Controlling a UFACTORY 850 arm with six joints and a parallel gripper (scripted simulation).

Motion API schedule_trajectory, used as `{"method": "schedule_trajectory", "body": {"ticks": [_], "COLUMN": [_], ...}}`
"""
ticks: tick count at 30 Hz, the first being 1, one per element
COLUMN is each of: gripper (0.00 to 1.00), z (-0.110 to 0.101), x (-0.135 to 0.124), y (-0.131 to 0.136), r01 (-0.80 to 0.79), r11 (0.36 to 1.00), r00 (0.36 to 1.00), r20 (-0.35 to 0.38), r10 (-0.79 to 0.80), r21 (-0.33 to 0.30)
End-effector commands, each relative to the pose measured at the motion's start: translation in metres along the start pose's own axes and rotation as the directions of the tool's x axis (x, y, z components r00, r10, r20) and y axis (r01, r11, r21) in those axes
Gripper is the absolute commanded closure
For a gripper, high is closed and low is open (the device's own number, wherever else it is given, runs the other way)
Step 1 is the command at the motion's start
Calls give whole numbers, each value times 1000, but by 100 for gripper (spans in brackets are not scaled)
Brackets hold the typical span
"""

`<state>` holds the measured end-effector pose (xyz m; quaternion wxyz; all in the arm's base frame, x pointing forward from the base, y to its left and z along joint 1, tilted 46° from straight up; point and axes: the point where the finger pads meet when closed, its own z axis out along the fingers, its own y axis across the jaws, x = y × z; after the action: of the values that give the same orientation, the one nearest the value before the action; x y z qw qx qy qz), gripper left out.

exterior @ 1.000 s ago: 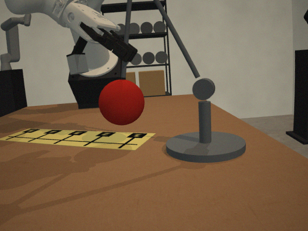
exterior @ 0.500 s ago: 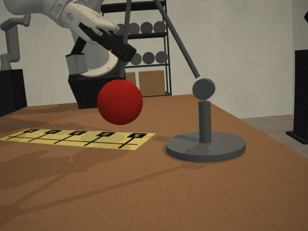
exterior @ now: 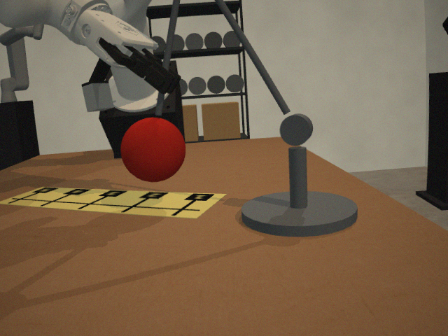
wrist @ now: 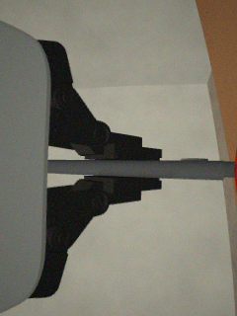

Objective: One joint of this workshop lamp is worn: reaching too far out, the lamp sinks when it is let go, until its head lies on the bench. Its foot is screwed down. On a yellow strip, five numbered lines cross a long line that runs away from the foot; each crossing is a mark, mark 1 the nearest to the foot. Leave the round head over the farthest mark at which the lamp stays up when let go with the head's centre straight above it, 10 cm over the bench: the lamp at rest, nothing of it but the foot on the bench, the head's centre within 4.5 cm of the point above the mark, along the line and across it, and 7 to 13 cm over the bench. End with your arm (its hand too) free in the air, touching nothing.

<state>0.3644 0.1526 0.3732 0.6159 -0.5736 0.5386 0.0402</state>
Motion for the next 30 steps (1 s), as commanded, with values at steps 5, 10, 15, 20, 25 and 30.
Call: {"method": "schedule_trajectory", "body": {"ticks": [5, 10, 15, 20, 25, 30], "gripper": [100, 100, 100, 100, 100, 100], "z": [-14, -23, -26, -27, -28, -29], "x": [12, 19, 22, 22, 23, 24], "y": [-1, -1, -2, -2, -2, -2], "r01": [3, 4, 4, 4, 4, 4], "r11": [1000, 1000, 1000, 1000, 1000, 1000], "r00": [1000, 1000, 1000, 1000, 1000, 1000], "r20": [1, 1, 1, 1, 1, 1], "r10": [-3, -4, -4, -4, -4, -4], "r21": [-2, -3, -4, -4, -4, -4]}}
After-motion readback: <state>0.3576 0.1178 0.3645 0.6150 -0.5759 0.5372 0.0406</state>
